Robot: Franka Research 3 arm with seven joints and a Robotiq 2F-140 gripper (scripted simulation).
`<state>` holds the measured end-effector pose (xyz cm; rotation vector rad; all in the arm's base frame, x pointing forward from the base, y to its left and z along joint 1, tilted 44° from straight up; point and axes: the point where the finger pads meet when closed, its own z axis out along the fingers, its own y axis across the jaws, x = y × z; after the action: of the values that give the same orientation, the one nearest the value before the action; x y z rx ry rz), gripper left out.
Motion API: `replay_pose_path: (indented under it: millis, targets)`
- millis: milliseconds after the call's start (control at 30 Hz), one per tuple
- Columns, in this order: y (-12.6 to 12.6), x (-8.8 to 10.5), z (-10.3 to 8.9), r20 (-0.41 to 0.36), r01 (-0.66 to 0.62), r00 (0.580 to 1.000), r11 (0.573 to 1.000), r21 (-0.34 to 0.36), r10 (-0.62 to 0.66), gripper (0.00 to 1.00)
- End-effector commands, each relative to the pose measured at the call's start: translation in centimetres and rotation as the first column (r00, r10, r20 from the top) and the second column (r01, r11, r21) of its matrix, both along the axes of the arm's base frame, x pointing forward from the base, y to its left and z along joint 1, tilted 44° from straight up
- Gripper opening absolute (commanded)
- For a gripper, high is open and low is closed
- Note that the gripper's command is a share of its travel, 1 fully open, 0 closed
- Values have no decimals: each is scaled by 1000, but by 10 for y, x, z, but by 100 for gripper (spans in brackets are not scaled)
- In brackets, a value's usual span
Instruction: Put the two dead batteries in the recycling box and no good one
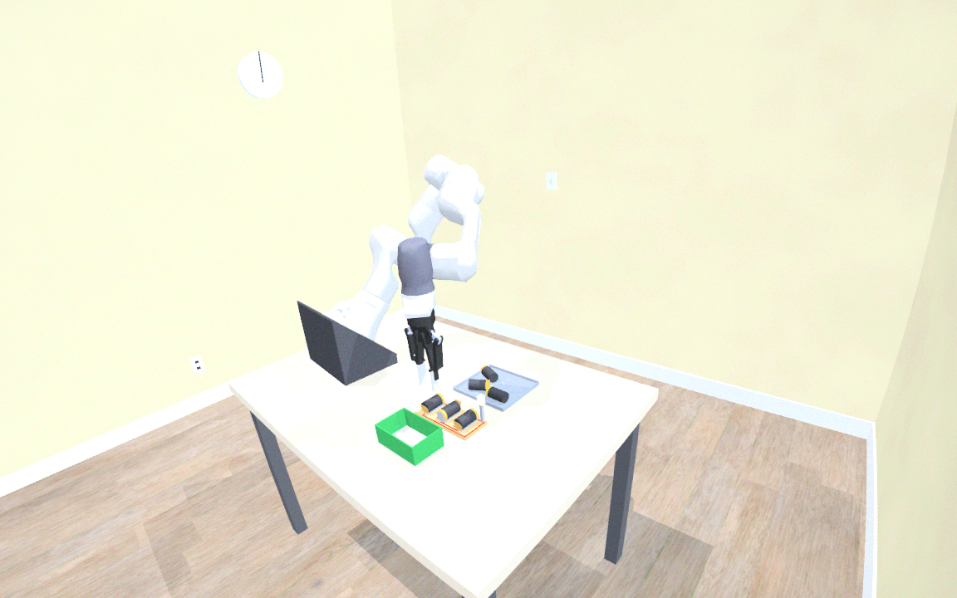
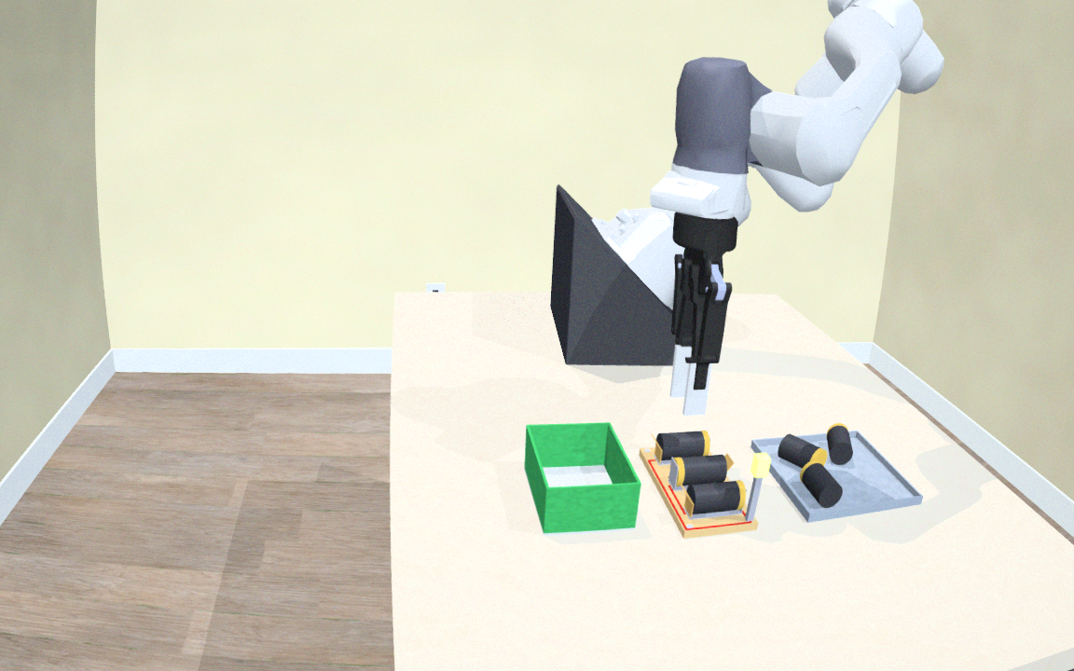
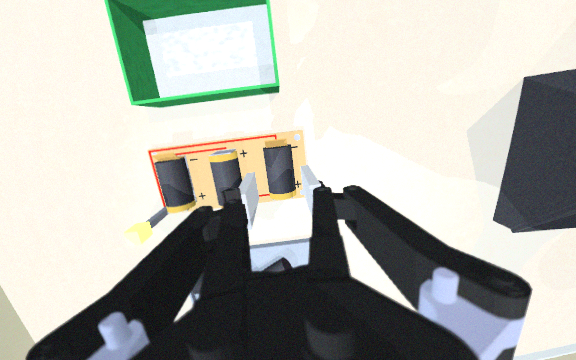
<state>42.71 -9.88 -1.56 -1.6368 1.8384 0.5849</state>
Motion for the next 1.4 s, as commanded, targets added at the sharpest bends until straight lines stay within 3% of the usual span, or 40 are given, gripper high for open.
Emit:
replay_pose_path:
  millis: [0,633,833,1067,1133,1267,1367]
  targets:
    - [-1,0,1,-5,2,1000,1000,1,-2,29]
    - [-1,0,2,-5,2,1000,1000,1,-2,29]
    - [-27,-6,29,-5,2,1000,1000,1,-2,29]
    - [-30,-6,32,-5,2,1000,1000,1,-2,29]
    - [-31,5,33,-5,2,1000,1000,1,-2,29]
    - [-36,48,36,-5,2,1000,1000,1,-2,29]
    - [-38,58,37,-5,2,1000,1000,1,-2,29]
